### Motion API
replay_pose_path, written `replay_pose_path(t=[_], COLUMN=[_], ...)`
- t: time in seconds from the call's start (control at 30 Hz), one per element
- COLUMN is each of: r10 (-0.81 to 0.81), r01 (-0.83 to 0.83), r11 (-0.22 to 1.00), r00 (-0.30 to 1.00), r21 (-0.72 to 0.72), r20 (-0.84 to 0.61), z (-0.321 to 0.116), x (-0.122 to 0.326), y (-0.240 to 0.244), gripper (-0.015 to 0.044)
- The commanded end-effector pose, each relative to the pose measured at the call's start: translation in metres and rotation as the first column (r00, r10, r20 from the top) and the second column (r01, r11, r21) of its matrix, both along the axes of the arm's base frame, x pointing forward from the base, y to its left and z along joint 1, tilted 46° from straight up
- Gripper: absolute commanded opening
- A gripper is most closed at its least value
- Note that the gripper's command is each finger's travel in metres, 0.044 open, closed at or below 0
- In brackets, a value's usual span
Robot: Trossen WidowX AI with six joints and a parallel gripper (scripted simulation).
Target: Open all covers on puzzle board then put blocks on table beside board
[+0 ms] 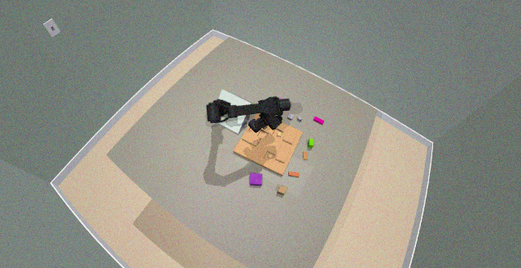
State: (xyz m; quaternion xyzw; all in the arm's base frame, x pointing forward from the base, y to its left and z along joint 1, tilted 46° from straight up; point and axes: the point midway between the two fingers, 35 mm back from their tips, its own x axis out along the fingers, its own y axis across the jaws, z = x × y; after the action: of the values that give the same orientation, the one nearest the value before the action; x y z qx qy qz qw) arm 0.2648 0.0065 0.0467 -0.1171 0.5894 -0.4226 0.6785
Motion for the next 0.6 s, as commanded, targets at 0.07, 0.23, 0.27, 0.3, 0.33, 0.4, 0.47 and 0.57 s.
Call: replay_pose_path(t=[0.07, 0.23, 0.27, 0.3, 0.33, 0.4, 0.47, 0.57], r10=[-0.004, -0.001, -0.001, -0.001, 0.0, 0.0, 0.001, 0.002], r01=[0.004, 0.001, 0.001, 0.0, 0.0, -0.001, -0.001, -0.002], r11=[1.0, 1.0, 1.0, 1.0, 1.0, 1.0, 1.0, 1.0], r00=[1.0, 1.0, 1.0, 1.0, 1.0, 1.0, 1.0, 1.0], r21=[0.007, 0.015, 0.016, 0.018, 0.019, 0.022, 0.024, 0.027], r20=[0.002, 0.003, 0.003, 0.003, 0.003, 0.003, 0.003, 0.003], z=[-0.001, -0.013, -0.016, -0.018, -0.021, -0.026, -0.031, -0.038], x=[0.0, 0.0, 0.0, 0.0, 0.0, -0.001, -0.002, -0.004], y=[0.012, 0.028, 0.031, 0.034, 0.037, 0.043, 0.05, 0.059], gripper=[0.008, 0.008, 0.008, 0.008, 0.008, 0.008, 0.008, 0.008])
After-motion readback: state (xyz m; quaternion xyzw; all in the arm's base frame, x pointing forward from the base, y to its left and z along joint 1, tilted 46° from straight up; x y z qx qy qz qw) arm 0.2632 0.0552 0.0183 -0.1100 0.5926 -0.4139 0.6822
